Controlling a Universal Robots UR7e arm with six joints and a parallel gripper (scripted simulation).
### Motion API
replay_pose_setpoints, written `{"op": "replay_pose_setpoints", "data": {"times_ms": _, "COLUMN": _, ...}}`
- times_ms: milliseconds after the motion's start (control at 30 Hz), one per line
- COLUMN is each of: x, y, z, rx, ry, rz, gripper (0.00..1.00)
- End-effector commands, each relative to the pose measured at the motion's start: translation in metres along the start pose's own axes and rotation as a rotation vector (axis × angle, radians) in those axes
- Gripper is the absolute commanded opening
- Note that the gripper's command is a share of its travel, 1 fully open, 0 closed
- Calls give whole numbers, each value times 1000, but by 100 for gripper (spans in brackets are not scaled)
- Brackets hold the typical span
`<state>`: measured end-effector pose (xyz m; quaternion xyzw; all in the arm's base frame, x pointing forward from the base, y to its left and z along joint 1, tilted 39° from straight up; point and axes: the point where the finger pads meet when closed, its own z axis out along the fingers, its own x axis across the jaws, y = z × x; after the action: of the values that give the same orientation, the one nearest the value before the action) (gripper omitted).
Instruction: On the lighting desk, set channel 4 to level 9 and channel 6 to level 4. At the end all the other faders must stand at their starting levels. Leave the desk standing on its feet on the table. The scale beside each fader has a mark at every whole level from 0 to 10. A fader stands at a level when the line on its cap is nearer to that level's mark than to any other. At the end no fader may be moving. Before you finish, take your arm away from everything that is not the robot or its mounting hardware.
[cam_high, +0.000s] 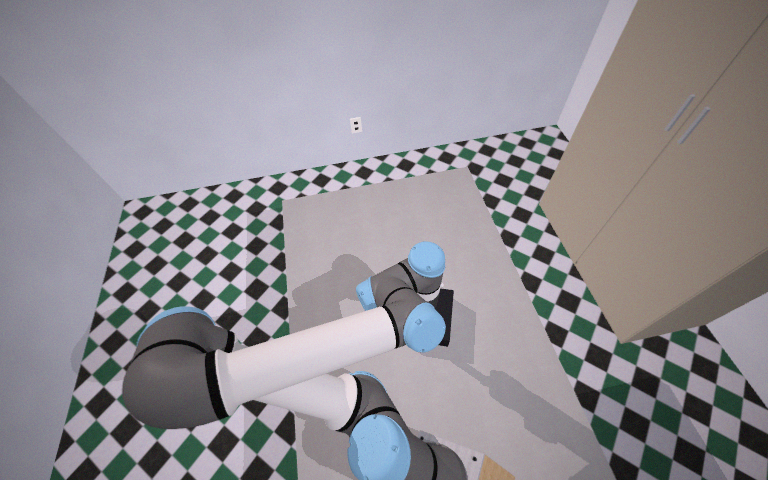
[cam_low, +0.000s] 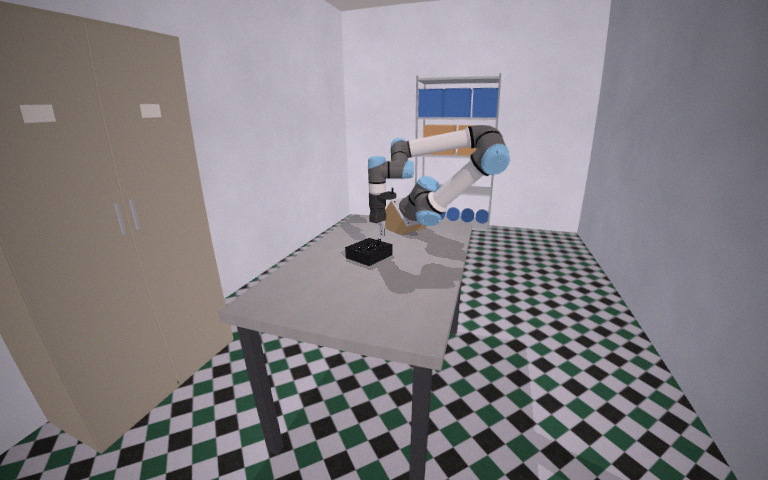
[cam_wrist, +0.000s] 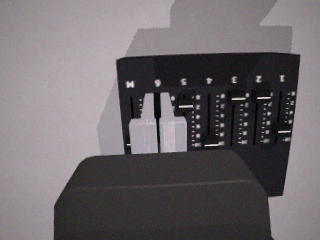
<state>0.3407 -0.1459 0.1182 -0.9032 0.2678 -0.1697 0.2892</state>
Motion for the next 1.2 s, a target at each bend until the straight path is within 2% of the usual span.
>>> {"op": "replay_pose_setpoints", "data": {"times_ms": 0, "x": 0, "y": 1, "z": -2, "rx": -2, "ry": 1, "rz": -1, "gripper": 0}}
{"op": "replay_pose_setpoints", "data": {"times_ms": 100, "x": 0, "y": 1, "z": -2, "rx": -2, "ry": 1, "rz": -1, "gripper": 0}}
{"op": "replay_pose_setpoints", "data": {"times_ms": 133, "x": 0, "y": 1, "z": -2, "rx": -2, "ry": 1, "rz": -1, "gripper": 100}}
{"op": "replay_pose_setpoints", "data": {"times_ms": 433, "x": 0, "y": 1, "z": -11, "rx": -2, "ry": 1, "rz": -1, "gripper": 100}}
{"op": "replay_pose_setpoints", "data": {"times_ms": 900, "x": 0, "y": 1, "z": -72, "rx": -2, "ry": 1, "rz": -1, "gripper": 100}}
{"op": "replay_pose_setpoints", "data": {"times_ms": 1167, "x": 0, "y": 1, "z": -82, "rx": -2, "ry": 1, "rz": -1, "gripper": 100}}
